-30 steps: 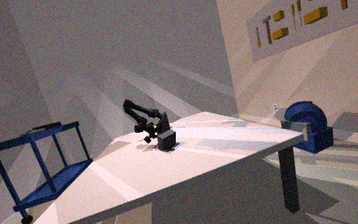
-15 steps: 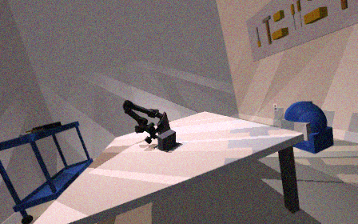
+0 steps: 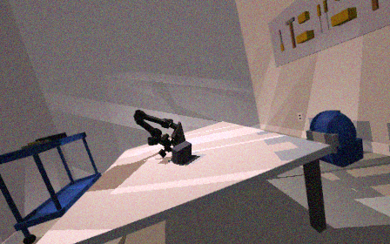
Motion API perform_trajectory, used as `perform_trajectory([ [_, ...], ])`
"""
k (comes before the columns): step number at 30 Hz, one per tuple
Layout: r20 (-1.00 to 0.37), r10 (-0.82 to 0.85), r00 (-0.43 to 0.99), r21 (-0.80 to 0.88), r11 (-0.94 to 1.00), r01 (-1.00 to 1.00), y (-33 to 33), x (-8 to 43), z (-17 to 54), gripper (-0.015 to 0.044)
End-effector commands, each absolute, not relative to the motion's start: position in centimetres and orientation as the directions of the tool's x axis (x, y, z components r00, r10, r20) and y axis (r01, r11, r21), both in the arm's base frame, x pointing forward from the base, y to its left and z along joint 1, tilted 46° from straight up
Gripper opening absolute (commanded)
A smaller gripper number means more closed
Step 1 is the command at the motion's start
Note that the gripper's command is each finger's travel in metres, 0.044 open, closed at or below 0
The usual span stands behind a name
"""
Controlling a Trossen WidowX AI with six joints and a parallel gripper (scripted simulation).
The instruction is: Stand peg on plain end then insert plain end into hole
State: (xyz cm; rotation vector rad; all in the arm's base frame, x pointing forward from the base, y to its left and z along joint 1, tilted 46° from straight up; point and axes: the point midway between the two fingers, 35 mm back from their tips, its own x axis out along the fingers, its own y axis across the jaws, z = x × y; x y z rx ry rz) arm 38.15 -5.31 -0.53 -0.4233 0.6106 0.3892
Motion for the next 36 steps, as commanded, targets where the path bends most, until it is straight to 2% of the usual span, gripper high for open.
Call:
perform_trajectory([
  [1, -0.620, 0.222, 0.753, -0.262, 0.846, -0.465, -5.23, 38.44, -0.75, 0.0000],
  [21, -0.619, 0.224, 0.753, -0.264, 0.844, -0.468, -5.15, 38.68, -0.92, 0.0000],
  [36, -0.619, 0.224, 0.753, -0.264, 0.844, -0.468, -5.18, 38.61, -0.84, 0.0394],
])
